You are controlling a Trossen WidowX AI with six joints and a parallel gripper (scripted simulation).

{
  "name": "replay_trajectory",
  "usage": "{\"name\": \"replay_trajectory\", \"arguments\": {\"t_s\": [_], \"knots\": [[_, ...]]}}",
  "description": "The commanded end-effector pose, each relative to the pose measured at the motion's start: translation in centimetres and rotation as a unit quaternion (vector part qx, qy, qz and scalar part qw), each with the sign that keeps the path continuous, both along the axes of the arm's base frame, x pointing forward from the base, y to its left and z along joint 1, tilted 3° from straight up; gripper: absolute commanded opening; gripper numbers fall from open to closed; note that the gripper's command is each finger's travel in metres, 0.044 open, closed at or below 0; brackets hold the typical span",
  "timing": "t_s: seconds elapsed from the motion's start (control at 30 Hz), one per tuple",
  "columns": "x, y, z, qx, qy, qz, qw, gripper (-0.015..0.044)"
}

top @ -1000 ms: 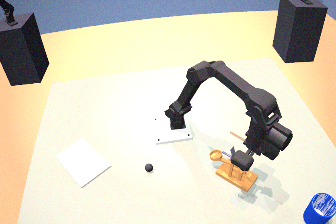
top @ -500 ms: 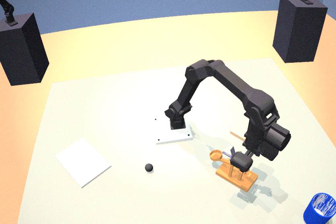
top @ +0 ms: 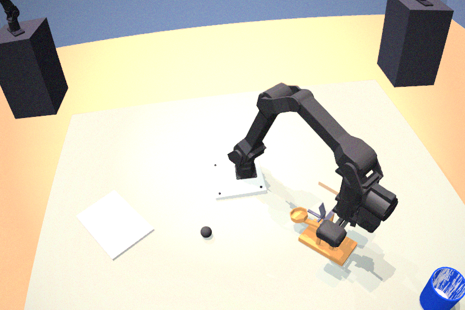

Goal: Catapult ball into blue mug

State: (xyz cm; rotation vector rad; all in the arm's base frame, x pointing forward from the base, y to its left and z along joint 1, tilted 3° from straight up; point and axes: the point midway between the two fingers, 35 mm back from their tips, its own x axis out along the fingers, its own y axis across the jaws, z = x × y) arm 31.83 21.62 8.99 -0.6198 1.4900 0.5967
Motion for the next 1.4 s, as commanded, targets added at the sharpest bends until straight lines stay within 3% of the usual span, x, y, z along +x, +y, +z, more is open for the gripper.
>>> {"name": "replay_trajectory", "arguments": {"t_s": [0.0, 0.8, 1.17, 1.37], "knots": [[0.0, 0.0, -0.8, 0.000, 0.002, 0.001, 1.000, 0.0440], [-0.2, -0.1, -4.3, 0.000, 0.002, 0.001, 1.000, 0.0440], [-0.1, -0.1, -4.0, -0.001, 0.001, -0.001, 1.000, 0.0151], [-0.1, -0.1, -4.0, -0.001, 0.001, -0.001, 1.000, 0.0111]]}}
